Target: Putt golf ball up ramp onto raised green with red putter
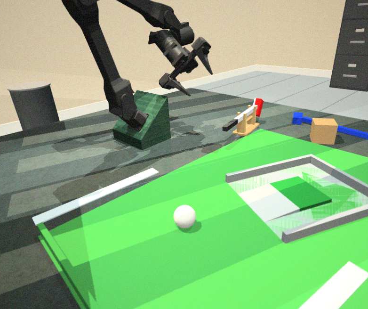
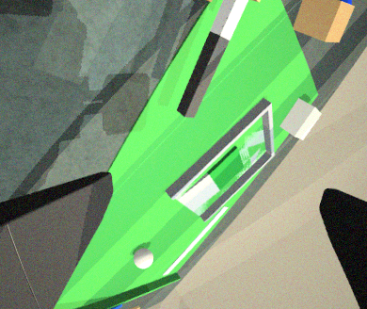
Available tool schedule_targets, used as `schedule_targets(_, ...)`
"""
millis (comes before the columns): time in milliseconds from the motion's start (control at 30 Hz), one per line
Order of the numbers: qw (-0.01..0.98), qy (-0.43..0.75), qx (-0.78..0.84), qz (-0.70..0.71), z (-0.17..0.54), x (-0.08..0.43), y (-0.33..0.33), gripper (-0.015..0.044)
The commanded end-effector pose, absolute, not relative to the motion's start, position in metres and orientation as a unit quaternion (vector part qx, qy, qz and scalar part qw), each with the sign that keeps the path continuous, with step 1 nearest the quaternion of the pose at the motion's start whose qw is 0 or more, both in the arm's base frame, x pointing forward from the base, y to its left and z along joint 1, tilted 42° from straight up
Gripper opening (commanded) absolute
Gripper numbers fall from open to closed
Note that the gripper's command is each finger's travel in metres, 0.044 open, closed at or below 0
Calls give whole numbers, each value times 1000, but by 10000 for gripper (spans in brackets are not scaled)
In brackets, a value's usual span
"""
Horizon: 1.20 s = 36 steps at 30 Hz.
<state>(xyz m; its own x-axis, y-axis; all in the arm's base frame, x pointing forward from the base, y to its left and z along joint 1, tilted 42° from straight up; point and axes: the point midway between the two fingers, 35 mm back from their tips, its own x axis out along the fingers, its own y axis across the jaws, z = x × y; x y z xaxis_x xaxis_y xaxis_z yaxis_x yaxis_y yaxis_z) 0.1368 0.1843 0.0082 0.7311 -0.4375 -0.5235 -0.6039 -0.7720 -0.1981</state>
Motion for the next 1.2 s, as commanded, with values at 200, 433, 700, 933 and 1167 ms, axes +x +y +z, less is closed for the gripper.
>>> schedule_targets(200, 242, 512, -750, 342, -35, 195, 166, 440)
schedule_targets(433, 316, 587, -619, 417, -59, 248, 155, 440)
schedule_targets(700, 324, 590, -607, 423, -62, 254, 150, 440)
schedule_targets(933, 324, 590, -607, 423, -77, 253, 136, 440)
schedule_targets(1167, 323, 590, -607, 422, -93, 253, 122, 440)
